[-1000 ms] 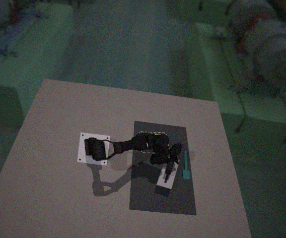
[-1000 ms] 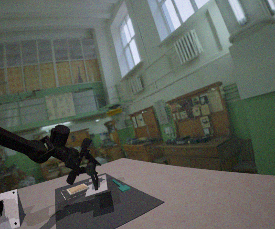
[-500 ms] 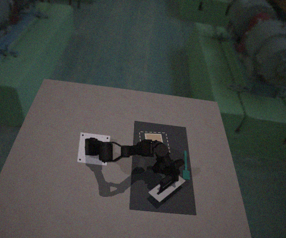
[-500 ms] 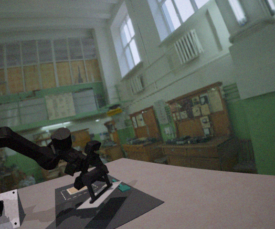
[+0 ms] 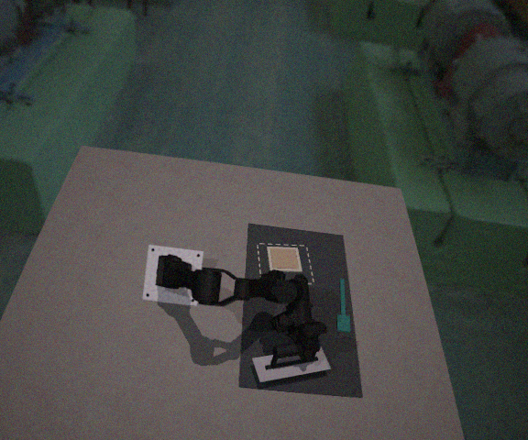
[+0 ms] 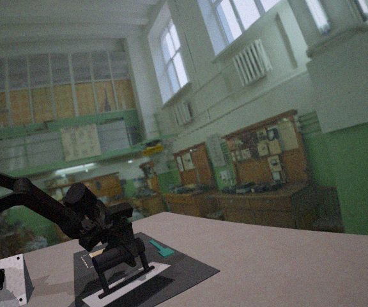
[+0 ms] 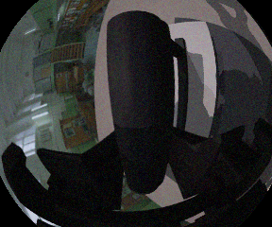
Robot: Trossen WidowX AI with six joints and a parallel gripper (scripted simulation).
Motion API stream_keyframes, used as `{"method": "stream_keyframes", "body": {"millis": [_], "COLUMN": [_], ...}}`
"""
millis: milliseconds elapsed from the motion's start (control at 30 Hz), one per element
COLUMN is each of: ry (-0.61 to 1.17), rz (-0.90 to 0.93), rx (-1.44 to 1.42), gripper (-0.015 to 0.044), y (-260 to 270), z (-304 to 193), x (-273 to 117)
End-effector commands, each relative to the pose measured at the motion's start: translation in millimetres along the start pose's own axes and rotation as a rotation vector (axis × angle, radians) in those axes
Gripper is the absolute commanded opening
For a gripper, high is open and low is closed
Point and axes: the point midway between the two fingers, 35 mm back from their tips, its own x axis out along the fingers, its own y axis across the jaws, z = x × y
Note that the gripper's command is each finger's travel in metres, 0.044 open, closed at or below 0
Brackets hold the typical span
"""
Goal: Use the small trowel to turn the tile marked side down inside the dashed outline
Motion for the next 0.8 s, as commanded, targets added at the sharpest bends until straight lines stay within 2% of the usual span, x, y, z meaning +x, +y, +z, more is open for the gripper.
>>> {"method": "stream_keyframes", "body": {"millis": [0,767], "ry": [-0.043,-0.098], "rz": [-0.010,-0.024], "rx": [0.044,0.070], "gripper": [0.0000,0.0000], "y": [0.5,-21.8], "z": [6.1,4.2], "x": [3.5,26.6]}}
